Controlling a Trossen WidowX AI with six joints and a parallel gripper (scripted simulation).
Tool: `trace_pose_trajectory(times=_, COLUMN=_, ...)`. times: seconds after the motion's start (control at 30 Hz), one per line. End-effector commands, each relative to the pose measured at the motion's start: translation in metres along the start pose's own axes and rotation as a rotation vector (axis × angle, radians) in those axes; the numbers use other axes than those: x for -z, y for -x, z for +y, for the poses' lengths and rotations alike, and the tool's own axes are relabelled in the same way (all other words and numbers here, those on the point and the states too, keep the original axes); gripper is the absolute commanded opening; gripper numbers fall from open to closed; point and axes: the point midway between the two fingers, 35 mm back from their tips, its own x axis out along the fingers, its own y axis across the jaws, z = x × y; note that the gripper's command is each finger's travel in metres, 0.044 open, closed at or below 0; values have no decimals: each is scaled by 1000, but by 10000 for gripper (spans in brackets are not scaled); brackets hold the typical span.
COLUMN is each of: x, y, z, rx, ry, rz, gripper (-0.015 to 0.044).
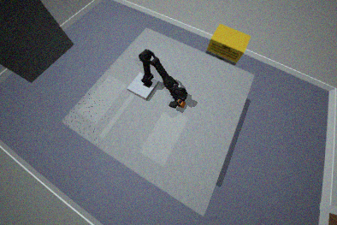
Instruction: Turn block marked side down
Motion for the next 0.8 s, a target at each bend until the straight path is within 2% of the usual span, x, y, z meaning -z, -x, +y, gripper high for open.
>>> trace_pose_trajectory(times=0.0, x=-2, y=-3, z=0, rx=-2, ry=-6, rz=-35, gripper=0)
trace_pose_trajectory(times=0.4, x=0, y=-28, z=-2, rx=0, ry=-9, rz=-214, gripper=0)
trace_pose_trajectory(times=0.77, x=7, y=-35, z=-2, rx=0, ry=-9, rz=-376, gripper=0)
